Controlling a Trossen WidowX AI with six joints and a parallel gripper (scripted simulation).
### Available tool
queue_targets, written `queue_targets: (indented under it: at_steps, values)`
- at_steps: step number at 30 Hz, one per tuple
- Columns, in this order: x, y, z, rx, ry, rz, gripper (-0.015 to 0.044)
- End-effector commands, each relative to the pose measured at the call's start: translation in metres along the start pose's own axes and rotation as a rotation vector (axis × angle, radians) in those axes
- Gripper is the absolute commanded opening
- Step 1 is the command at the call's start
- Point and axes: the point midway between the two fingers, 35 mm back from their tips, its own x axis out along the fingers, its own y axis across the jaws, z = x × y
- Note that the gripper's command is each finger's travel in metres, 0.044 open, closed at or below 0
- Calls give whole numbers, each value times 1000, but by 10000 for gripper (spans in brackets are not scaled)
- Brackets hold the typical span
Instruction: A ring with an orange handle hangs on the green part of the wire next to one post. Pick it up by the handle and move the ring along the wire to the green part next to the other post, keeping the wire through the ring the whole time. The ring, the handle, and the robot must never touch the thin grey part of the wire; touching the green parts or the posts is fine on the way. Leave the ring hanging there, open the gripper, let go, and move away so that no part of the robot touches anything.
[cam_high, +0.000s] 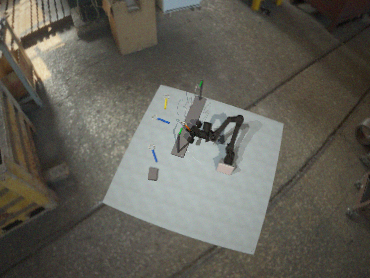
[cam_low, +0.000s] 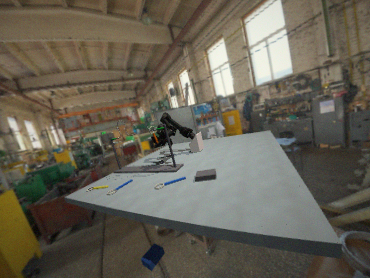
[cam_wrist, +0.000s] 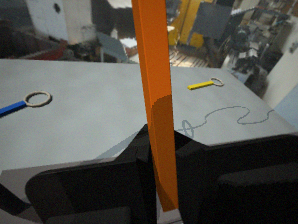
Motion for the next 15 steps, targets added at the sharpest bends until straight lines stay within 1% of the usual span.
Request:
queue_targets:
  at_steps: [1,15]
  values:
    - [-2,14,-2,57,16,31,-150]
    - [-7,41,2,157,28,76,-150]
